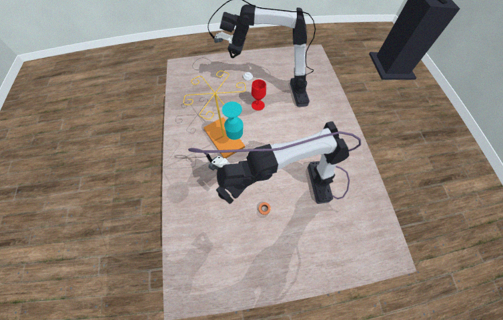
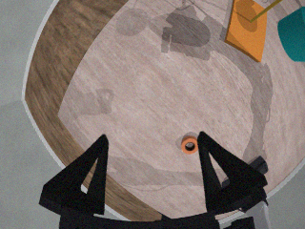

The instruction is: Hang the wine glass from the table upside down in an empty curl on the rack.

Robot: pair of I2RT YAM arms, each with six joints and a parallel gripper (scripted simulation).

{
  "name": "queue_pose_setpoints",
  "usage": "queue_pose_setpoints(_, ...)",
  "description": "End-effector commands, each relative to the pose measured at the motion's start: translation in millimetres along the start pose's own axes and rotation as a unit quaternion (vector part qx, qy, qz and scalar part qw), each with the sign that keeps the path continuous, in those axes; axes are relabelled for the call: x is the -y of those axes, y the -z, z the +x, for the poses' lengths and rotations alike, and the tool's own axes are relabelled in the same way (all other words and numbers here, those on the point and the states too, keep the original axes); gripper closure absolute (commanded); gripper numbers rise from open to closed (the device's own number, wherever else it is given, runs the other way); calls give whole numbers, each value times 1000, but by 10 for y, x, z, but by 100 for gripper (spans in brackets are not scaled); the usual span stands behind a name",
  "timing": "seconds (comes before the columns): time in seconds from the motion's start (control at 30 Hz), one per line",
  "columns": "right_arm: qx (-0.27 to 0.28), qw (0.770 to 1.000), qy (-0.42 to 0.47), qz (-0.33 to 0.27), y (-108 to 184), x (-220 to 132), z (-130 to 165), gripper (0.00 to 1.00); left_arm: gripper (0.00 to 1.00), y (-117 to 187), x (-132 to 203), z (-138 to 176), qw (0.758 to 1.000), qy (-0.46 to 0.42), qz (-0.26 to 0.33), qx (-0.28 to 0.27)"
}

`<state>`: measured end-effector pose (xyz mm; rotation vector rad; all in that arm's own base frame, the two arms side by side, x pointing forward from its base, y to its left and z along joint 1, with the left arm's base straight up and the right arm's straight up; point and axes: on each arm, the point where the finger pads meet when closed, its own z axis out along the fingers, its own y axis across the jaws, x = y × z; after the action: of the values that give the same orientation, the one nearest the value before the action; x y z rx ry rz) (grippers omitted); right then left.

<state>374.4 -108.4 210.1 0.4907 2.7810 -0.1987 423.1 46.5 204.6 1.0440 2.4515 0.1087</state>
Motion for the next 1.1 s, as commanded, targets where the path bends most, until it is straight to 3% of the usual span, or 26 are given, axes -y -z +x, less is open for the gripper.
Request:
queue_pose_setpoints(0.0,6,1000,17,-4,98,-47,55,69,0,46,-153,-113,997,36,-66,27)
queue_pose_setpoints(0.23,-28,993,108,-37,149,-484,419,69,0,349,-208,-358,980,96,-142,101)
queue_pose_setpoints(0.47,-56,977,195,-61,208,-823,798,69,0,719,-214,-576,947,160,-204,192)
queue_pose_setpoints(0.53,-56,977,195,-61,208,-823,798,69,0,719,-214,-576,947,160,-204,192)
queue_pose_setpoints(0.73,-80,956,270,-82,264,-1065,1152,69,0,1074,-164,-727,904,217,-236,283)
queue_pose_setpoints(0.93,-105,927,347,-99,331,-1245,1542,69,0,1498,-69,-825,845,272,-254,384)
queue_pose_setpoints(1.07,-112,914,376,-105,354,-1298,1689,69,0,1628,-5,-830,822,291,-254,418)
